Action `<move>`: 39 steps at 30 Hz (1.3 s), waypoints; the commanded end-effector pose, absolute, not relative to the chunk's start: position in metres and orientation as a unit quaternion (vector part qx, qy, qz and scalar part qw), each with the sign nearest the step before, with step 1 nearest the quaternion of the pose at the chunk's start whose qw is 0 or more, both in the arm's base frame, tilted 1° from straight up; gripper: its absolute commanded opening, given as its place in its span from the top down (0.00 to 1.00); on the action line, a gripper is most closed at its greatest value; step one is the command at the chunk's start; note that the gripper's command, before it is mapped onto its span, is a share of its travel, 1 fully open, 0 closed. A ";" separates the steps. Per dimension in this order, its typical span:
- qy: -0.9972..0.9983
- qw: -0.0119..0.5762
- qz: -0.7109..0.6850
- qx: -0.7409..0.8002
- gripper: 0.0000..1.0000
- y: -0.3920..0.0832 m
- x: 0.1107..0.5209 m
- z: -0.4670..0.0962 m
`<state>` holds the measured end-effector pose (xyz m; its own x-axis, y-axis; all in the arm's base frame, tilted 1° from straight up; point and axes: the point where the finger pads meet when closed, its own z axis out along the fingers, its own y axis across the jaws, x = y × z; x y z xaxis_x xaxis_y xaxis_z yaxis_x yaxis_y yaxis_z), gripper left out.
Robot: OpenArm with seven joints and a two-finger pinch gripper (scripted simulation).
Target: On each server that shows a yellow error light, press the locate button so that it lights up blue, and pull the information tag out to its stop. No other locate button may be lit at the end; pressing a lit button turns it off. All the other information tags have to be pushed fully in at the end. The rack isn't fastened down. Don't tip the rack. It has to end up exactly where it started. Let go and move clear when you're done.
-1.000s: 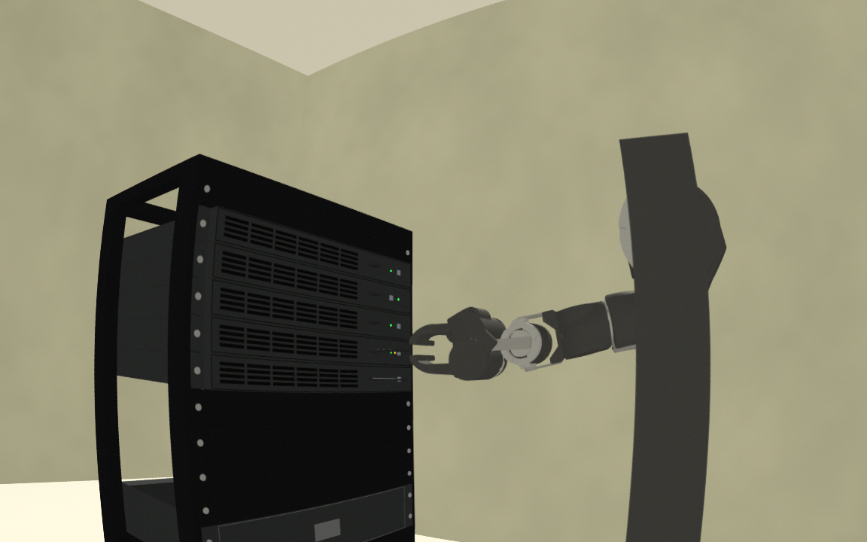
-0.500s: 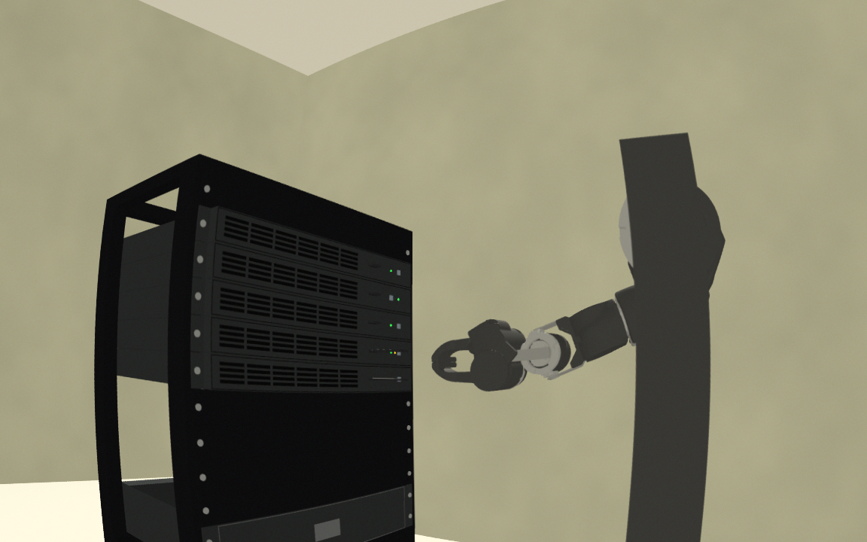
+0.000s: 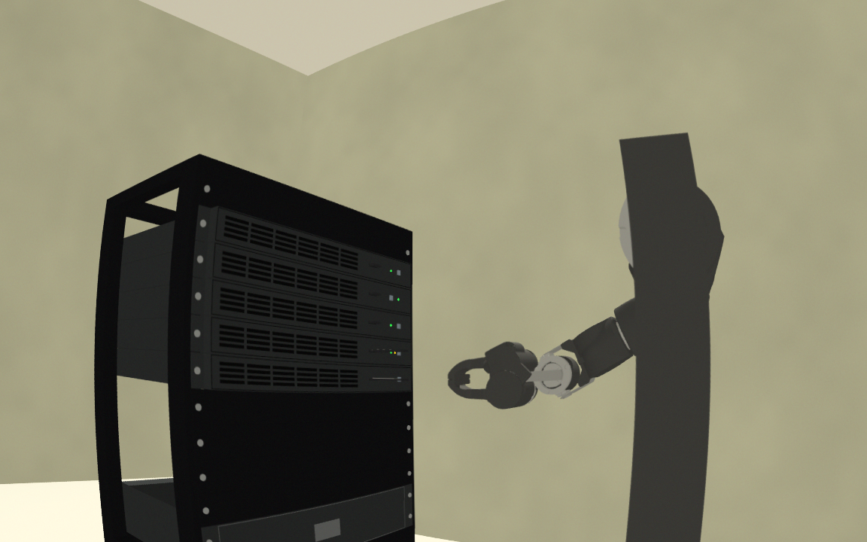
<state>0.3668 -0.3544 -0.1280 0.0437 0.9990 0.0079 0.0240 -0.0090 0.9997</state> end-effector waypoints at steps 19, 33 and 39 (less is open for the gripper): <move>0.491 0.504 0.489 0.516 1.00 -0.356 0.423 -0.125; 0.493 0.502 0.487 0.518 1.00 -0.358 0.461 -0.129; 0.493 0.501 0.487 0.518 1.00 -0.357 0.461 -0.129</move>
<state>0.4601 -0.3576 -0.1317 0.0419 0.9991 0.0100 0.0254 -0.0110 0.9996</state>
